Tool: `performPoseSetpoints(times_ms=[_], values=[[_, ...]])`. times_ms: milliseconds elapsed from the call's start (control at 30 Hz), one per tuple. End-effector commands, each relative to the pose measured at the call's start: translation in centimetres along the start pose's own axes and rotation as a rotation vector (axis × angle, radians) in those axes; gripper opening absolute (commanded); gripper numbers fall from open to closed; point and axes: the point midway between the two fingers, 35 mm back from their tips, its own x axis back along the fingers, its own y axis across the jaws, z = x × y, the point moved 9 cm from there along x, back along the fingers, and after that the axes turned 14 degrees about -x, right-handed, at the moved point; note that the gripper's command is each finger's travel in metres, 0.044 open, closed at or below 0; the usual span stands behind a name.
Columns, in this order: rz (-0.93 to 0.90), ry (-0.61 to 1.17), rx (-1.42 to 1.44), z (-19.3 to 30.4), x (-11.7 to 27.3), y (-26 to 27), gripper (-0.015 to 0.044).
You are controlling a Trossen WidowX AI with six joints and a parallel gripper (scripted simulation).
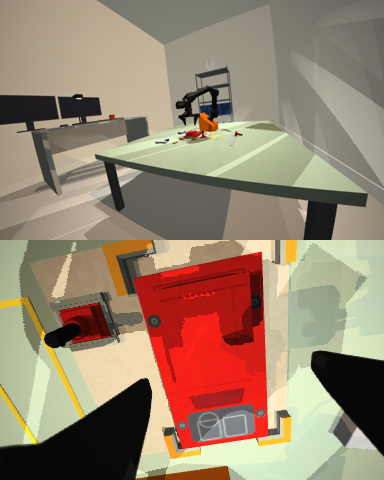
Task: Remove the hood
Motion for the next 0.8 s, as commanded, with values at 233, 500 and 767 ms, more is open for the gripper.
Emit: performPoseSetpoints(times_ms=[233,500,767], values=[[-0.013,0.001,0.012,0.1,-0.6,0.1,0.0440],[-0.013,0.001,0.012,0.1,-1.2,0.1,0.0440],[-0.013,0.001,0.012,0.1,-1.8,0.2,0.0440]])
